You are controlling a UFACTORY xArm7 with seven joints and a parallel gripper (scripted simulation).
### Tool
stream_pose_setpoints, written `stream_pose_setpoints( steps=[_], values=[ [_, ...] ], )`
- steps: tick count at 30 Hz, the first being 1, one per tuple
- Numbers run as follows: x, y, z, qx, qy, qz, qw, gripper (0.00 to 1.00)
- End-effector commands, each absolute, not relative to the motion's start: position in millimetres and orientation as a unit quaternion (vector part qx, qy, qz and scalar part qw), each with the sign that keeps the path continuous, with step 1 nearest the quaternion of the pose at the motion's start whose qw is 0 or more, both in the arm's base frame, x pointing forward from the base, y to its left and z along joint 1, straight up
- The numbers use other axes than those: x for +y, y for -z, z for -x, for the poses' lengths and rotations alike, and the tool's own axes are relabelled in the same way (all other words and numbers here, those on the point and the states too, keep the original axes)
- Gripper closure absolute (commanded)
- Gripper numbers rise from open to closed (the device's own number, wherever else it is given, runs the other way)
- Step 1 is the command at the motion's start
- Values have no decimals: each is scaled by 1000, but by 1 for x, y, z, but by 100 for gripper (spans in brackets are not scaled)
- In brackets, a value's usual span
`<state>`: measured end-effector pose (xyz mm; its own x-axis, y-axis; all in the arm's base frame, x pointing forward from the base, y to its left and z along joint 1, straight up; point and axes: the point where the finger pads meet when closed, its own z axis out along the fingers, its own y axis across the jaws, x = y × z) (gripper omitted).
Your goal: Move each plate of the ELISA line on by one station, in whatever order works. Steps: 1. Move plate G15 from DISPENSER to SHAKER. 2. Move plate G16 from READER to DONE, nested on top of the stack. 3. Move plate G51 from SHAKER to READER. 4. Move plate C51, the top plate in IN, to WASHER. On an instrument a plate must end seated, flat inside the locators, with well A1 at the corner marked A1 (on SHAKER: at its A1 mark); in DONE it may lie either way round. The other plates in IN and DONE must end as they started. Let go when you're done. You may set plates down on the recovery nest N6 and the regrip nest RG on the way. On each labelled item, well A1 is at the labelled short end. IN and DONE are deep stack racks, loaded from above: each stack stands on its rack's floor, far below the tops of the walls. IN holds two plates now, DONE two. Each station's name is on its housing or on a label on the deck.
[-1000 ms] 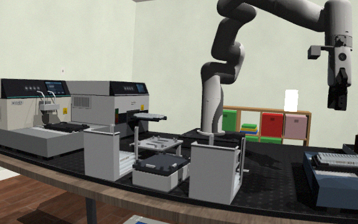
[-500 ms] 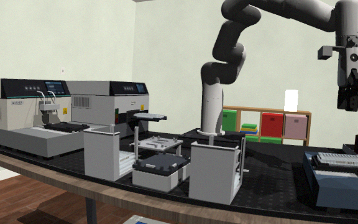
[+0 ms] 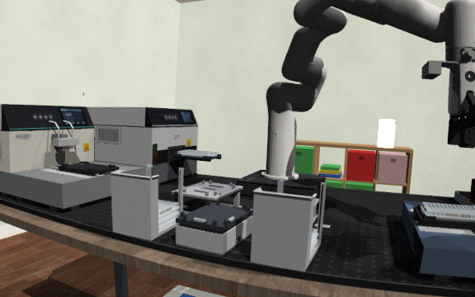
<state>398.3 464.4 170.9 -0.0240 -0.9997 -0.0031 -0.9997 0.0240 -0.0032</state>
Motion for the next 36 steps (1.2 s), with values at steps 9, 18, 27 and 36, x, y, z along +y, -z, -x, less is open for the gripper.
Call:
stream_pose_setpoints(
  steps=[9, 18, 27, 36],
  values=[
    [465, -174, -399, 716, 0, 699, 5, 0],
    [465, -174, -399, 716, 0, 699, 5, 0],
    [466, -171, -399, 716, 0, 699, 5, 0],
    [466, -159, -399, 716, 0, 699, 5, 0]
  ],
)
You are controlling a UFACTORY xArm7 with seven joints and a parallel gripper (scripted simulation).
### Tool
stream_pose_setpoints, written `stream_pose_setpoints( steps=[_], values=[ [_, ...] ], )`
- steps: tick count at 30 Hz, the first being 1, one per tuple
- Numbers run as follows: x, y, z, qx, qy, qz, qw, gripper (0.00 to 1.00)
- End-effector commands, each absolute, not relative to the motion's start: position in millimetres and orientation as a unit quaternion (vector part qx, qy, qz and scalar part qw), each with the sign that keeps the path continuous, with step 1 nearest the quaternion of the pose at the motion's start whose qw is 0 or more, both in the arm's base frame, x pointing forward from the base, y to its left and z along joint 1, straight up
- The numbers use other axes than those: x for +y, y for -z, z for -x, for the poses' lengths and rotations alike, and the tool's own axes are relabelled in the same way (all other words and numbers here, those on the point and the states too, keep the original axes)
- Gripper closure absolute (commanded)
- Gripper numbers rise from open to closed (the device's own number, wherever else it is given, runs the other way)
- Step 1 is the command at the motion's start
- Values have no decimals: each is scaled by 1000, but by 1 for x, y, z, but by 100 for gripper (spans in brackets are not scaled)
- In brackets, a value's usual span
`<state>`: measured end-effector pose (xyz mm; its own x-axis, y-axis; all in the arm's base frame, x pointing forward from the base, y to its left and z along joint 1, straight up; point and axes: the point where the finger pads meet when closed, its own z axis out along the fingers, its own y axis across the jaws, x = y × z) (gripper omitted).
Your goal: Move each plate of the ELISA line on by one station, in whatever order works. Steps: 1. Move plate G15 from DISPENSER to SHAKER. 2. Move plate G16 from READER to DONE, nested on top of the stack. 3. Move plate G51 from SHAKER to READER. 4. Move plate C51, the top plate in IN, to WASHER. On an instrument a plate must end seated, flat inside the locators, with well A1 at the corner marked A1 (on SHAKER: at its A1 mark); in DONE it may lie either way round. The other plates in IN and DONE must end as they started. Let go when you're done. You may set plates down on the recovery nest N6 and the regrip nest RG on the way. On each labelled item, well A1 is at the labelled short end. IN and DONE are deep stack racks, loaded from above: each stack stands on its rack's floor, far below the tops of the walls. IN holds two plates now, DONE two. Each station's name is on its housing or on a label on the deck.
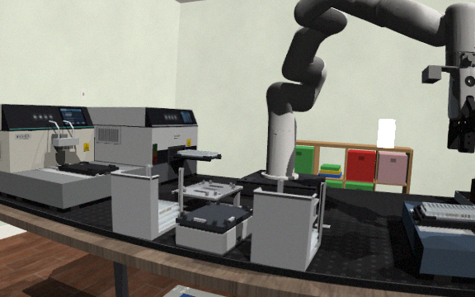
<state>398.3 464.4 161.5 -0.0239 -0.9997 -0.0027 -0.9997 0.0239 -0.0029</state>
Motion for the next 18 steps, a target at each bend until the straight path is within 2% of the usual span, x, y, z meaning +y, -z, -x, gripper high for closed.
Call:
stream_pose_setpoints(
  steps=[1, 18],
  values=[
    [466, -158, -399, 716, 0, 699, 5, 0],
    [466, -138, -400, 716, 0, 699, 5, 0]
  ],
)
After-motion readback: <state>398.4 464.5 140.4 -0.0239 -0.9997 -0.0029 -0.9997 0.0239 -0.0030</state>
